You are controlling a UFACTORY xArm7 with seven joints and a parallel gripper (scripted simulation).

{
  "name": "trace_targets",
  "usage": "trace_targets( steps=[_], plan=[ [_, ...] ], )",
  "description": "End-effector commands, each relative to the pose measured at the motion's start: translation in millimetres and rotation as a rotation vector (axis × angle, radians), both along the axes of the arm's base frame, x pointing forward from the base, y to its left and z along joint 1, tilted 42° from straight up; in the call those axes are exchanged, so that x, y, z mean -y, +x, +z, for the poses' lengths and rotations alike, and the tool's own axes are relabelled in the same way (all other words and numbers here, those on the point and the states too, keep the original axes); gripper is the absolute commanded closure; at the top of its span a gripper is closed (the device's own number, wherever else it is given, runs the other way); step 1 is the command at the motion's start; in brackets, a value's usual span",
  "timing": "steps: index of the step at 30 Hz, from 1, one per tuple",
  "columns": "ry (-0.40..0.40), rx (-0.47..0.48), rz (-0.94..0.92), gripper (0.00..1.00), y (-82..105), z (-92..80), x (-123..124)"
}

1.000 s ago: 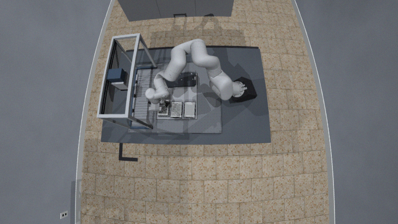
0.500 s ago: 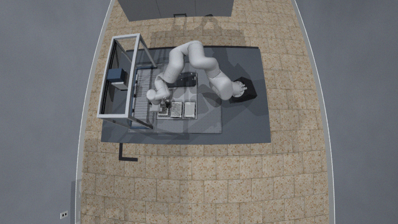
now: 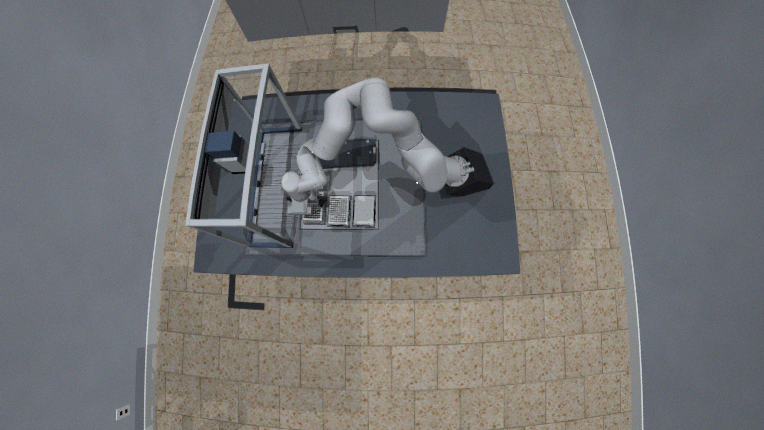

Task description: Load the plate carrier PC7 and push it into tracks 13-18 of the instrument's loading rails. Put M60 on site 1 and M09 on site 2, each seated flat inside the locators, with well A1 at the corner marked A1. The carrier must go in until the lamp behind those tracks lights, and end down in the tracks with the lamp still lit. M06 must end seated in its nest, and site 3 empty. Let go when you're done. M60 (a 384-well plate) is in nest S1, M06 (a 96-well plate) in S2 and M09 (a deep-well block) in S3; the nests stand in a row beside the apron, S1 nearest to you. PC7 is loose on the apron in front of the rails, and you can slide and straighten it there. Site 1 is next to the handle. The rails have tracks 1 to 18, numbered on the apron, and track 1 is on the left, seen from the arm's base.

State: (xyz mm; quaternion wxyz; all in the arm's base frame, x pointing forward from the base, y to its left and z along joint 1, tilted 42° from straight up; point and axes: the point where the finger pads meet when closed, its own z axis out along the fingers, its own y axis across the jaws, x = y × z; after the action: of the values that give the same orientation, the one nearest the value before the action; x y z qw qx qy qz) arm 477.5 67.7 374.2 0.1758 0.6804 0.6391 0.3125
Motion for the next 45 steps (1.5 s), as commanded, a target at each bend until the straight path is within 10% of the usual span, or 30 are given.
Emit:
trace_targets(
  steps=[1, 45],
  plan=[
    [0.002, 0.005, 0.000, 0.00, 1.9, 0.5, -0.4],
    [0.002, 0.005, 0.000, 0.00, 18.3, -18.3, -4.5]
  ],
)
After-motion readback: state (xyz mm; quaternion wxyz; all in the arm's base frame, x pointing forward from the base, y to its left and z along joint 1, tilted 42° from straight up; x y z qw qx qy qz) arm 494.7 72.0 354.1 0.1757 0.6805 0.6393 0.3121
